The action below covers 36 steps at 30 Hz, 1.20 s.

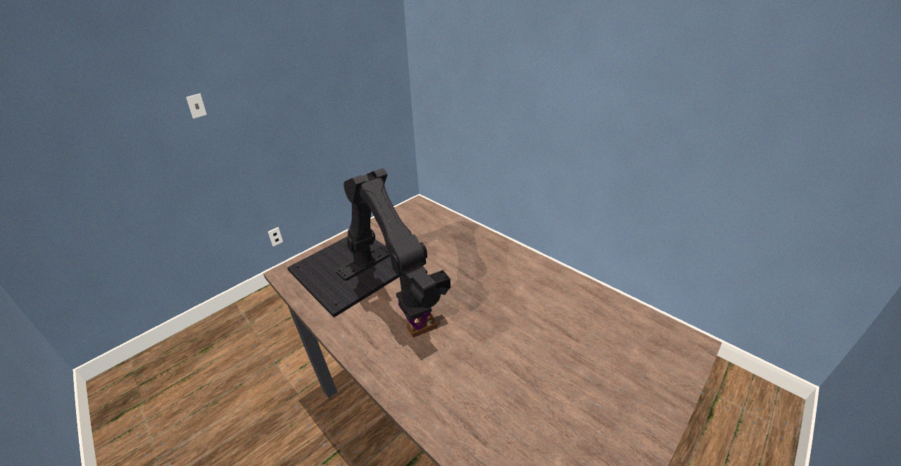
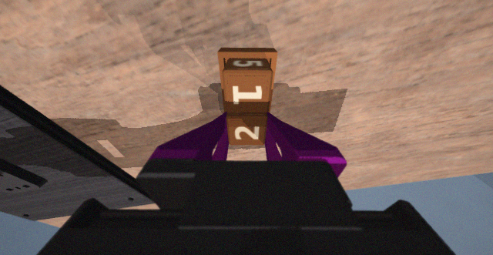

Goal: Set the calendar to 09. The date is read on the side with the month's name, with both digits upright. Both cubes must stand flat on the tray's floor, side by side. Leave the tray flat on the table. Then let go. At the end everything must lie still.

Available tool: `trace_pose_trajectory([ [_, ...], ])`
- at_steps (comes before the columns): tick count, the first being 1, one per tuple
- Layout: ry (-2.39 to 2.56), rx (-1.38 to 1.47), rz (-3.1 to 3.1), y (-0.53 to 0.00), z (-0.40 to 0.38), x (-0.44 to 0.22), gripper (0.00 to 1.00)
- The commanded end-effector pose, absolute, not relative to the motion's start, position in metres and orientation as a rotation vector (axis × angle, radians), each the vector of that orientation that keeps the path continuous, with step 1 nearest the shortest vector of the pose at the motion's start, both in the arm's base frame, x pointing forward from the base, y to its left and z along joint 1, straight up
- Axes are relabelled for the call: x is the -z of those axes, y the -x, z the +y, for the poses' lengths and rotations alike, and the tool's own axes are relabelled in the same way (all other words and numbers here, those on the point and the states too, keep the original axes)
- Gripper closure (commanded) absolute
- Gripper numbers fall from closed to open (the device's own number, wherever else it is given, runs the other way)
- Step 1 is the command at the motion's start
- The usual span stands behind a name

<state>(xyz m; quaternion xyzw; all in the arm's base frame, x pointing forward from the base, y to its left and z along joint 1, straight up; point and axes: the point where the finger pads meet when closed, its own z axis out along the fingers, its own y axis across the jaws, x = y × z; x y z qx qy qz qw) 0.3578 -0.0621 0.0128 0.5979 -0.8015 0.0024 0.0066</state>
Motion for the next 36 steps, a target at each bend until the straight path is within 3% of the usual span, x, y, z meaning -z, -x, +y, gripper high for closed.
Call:
trace_pose_trajectory([
  [1,-1.88,-0.011,-2.52,-0.3604,-0.0606,-0.0162,0.73],
  [24,-1.88,-0.011,-2.52,-0.3604,-0.0606,-0.0162,0.73],
  [36,-1.88,-0.011,-2.52,-0.3604,-0.0606,-0.0162,0.57],
])
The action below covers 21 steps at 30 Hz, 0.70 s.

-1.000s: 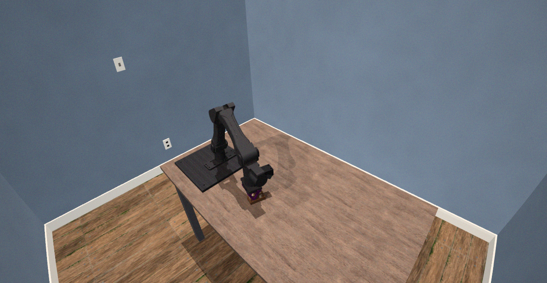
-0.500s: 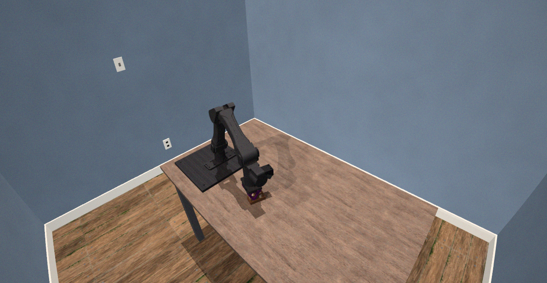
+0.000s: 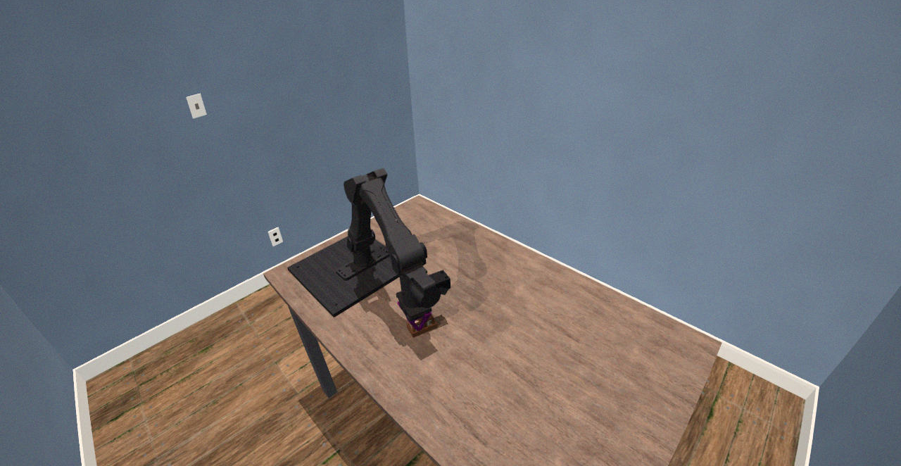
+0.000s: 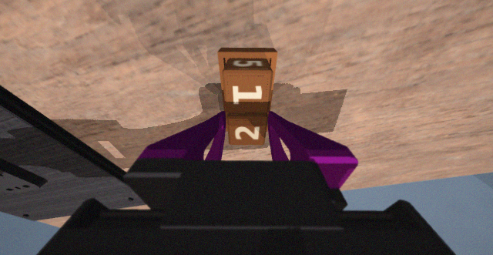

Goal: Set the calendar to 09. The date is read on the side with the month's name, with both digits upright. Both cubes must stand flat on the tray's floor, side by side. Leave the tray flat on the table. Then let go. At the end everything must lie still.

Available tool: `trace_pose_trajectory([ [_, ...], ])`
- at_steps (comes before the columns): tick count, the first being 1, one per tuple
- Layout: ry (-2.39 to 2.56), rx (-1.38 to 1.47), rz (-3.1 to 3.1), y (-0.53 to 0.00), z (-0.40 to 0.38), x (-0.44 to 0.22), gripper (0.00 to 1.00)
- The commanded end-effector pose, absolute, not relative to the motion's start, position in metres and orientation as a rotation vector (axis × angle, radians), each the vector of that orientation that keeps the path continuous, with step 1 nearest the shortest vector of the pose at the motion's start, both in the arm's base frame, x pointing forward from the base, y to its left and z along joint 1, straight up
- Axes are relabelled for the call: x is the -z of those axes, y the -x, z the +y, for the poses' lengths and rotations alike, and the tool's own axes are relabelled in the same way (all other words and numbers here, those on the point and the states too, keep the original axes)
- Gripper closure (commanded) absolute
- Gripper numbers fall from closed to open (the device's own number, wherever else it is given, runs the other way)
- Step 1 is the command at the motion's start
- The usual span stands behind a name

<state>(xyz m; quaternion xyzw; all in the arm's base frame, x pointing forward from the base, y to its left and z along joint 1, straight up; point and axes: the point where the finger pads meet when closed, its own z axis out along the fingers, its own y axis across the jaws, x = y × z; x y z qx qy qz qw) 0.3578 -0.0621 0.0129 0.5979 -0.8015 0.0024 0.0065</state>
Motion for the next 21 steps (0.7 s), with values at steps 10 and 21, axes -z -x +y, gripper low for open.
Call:
trace_pose_trajectory([
  [10,-1.88,-0.011,-2.52,-0.36,-0.061,-0.016,0.53],
  [21,-1.88,-0.011,-2.52,-0.36,-0.061,-0.029,0.53],
])
